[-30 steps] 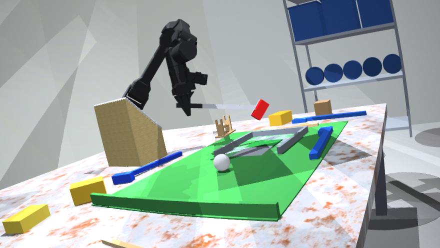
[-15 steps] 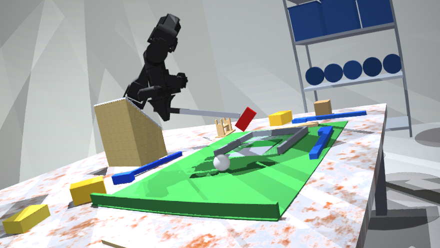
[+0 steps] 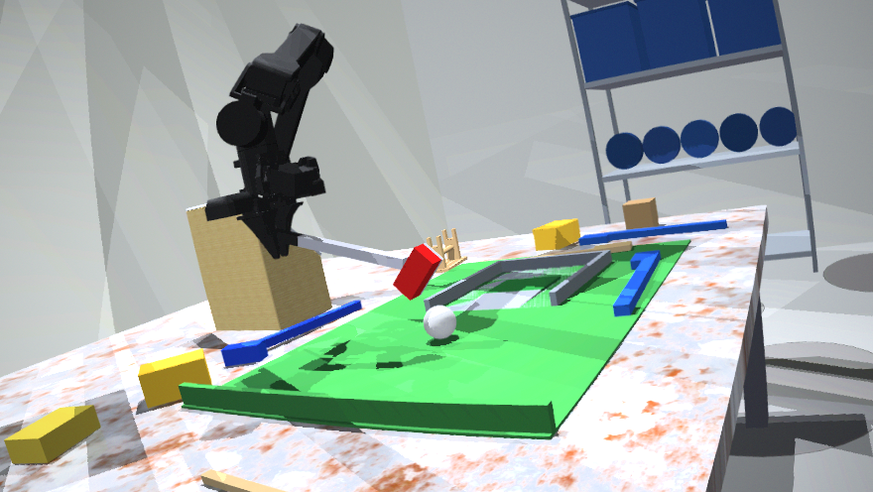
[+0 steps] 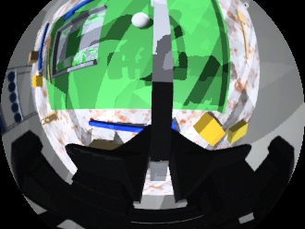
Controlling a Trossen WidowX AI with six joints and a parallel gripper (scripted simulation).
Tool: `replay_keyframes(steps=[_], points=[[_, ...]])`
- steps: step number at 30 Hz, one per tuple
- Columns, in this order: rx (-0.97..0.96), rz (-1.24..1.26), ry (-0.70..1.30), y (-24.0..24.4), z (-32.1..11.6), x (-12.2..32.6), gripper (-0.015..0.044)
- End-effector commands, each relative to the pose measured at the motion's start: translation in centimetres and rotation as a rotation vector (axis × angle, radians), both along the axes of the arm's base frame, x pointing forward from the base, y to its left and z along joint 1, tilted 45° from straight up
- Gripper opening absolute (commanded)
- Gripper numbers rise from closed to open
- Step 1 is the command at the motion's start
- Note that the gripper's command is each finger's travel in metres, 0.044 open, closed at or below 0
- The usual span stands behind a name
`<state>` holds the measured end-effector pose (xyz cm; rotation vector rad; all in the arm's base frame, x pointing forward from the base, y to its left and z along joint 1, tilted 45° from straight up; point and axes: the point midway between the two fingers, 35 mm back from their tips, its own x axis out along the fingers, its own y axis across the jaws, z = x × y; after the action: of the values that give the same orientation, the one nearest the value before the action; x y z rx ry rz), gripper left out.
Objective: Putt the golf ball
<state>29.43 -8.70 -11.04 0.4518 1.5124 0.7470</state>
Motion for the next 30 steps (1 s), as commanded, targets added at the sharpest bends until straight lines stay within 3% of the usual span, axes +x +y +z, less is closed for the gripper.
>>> replay_keyframes(steps=[1, 10, 30], points=[[-0.006, -0.023, 0.010, -0.5, -0.3, 0.2, 0.0000], [-0.004, -0.023, 0.009, 2.1, -3.1, -0.1, 0.0000], [-0.003, -0.023, 0.009, 3.8, -4.8, -0.3, 0.0000]])
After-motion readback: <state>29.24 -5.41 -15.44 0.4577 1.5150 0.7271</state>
